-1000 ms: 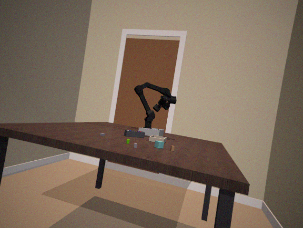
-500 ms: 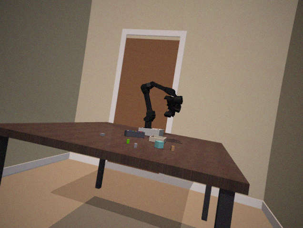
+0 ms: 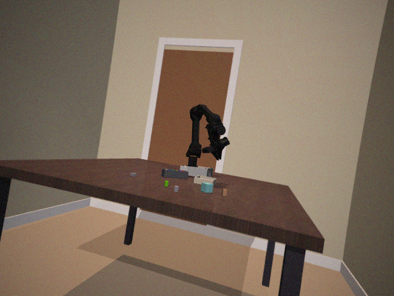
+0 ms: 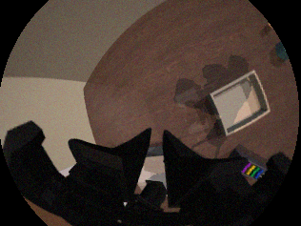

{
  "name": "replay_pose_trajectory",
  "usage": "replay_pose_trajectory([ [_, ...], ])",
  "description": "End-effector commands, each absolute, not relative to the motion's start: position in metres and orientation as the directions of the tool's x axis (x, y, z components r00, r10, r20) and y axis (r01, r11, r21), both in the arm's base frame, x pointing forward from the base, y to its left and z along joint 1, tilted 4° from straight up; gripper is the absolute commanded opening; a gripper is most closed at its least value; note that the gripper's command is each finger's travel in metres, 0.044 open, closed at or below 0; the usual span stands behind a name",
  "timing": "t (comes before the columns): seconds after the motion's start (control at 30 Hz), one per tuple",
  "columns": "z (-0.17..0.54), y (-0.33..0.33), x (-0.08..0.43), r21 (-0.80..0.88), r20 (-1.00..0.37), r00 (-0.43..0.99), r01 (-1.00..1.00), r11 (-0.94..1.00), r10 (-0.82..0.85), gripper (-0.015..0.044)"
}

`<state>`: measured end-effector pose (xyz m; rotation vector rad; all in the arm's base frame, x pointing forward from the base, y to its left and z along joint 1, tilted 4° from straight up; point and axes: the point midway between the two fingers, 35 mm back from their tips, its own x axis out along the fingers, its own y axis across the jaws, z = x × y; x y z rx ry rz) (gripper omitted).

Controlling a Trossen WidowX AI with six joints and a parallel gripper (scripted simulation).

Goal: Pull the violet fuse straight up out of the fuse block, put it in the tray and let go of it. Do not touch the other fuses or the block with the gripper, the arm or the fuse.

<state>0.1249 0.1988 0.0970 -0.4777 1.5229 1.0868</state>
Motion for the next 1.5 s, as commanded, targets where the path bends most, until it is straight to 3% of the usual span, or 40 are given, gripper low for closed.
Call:
replay_pose_trajectory([
  [0.0, 0.086, 0.172, 0.172, 0.261, -0.962, -0.163, -0.793, 0.55, 0.22, 0.0074],
  [0.23, 0.064, 0.083, 0.249, 0.039, -0.999, -0.016, -0.747, 0.663, 0.041, 0.0074],
  [0.4, 0.055, 0.027, 0.268, -0.054, -0.998, 0.008, -0.712, 0.7, -0.069, 0.0074],
  [1.47, 0.03, 0.022, 0.266, -0.056, -0.997, 0.008, -0.711, 0.701, -0.071, 0.0074],
])
